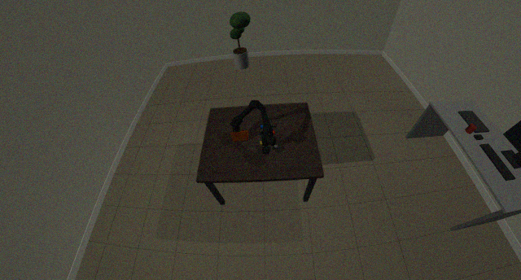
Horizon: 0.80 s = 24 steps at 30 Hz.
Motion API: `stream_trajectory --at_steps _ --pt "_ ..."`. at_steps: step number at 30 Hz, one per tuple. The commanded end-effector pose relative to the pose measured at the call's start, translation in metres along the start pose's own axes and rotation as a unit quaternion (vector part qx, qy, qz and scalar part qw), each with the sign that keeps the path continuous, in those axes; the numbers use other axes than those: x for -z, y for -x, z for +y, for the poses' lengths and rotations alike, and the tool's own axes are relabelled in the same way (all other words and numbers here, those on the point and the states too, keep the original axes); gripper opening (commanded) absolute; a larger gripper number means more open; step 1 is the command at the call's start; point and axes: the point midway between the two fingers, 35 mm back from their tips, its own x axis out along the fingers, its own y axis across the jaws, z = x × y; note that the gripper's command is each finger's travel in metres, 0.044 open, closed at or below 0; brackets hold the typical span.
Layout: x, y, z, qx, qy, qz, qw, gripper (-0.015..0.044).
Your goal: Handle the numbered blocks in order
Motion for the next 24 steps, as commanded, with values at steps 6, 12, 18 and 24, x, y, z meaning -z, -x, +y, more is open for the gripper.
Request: stream_trajectory --at_steps 6,12,18,24 --pt "0.0 -0.001 0.0 -0.002 -0.004 0.0 1.0 0.012" --pt "0.0 -0.001 0.0 -0.002 -0.004 0.0 1.0 0.012" --pt "0.0 0.007 0.0 -0.001 -0.004 0.0 1.0 0.012" --pt "0.0 0.014 0.0 -0.001 -0.004 0.0 1.0 0.012"
